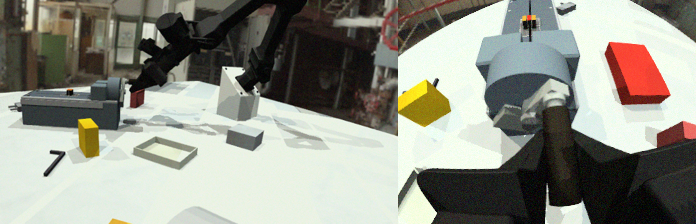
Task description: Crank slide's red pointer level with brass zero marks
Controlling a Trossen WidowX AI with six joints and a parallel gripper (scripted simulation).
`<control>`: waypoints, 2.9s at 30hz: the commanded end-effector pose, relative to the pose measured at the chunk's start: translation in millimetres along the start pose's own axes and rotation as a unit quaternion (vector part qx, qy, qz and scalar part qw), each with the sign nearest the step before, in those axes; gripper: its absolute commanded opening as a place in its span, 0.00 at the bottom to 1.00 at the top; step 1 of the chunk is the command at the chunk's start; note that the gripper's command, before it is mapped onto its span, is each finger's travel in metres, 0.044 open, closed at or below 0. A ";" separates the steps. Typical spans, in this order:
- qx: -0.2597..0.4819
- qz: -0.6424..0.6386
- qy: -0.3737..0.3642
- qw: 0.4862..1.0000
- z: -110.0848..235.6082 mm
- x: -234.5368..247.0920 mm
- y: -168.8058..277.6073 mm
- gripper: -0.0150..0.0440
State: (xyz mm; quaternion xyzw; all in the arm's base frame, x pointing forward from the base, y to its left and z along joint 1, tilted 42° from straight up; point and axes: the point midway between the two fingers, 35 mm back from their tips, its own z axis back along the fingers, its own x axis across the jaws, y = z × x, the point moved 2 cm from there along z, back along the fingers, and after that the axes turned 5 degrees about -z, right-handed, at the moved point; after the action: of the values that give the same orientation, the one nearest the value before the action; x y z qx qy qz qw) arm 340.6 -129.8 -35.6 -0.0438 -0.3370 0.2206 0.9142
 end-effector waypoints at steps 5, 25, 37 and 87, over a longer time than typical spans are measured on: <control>0.000 -0.001 0.004 1.000 -1.2 -2.1 1.1 0.25; 0.000 -0.001 0.004 1.000 -1.3 -2.0 1.1 0.25; 0.000 -0.001 0.004 1.000 -1.5 -1.9 1.2 0.25; 0.000 0.000 0.002 1.000 -1.1 -0.9 0.8 0.43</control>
State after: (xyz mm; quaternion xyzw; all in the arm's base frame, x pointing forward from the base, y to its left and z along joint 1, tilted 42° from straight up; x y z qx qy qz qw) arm 340.4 -129.4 -37.2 -0.0439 -0.3351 0.2208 0.9149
